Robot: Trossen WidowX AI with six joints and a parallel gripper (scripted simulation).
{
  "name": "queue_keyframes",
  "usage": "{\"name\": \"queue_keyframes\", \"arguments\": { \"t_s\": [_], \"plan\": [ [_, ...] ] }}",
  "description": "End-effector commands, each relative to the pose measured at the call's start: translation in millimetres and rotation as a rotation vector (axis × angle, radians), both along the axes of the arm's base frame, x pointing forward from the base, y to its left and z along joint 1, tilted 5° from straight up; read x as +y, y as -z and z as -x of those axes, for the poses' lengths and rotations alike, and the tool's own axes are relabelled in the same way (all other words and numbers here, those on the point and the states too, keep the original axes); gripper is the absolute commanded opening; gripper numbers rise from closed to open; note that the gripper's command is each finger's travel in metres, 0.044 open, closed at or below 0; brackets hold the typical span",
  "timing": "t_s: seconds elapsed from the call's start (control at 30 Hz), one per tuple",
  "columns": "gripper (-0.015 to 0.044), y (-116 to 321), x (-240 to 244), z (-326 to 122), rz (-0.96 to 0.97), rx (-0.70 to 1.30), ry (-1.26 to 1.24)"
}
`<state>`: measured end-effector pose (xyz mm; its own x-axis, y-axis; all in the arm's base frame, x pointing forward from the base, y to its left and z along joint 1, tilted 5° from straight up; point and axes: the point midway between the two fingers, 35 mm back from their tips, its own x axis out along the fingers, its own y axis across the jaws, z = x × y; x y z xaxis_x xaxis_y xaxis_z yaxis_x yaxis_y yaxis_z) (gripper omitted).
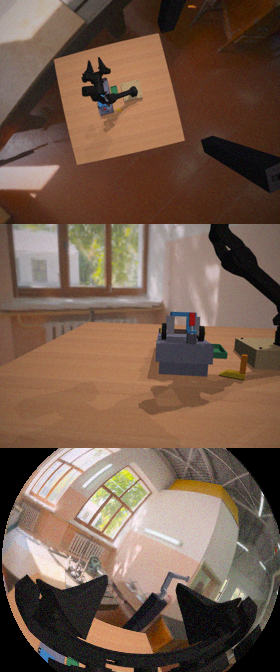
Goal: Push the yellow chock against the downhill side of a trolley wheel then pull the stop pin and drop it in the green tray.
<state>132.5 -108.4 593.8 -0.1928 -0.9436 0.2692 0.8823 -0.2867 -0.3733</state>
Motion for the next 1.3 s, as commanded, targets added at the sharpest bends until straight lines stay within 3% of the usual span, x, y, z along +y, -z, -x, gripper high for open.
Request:
{"name": "queue_keyframes", "arguments": {
  "t_s": [0.0, 0.23, 0.73, 1.27],
  "plan": [
    [0.0374, 0.1, 0.3, 0.3, 0.001, -0.006, -0.003],
    [0.019, 1.2, 12.4, 17.4, 0.03, -0.222, -0.125],
    [0.019, 11.9, 11.4, 63.1, -0.037, -0.698, -0.431],
    [0.019, 43.9, -25.8, 80.1, -0.27, -1.172, -0.659]
  ]
}}
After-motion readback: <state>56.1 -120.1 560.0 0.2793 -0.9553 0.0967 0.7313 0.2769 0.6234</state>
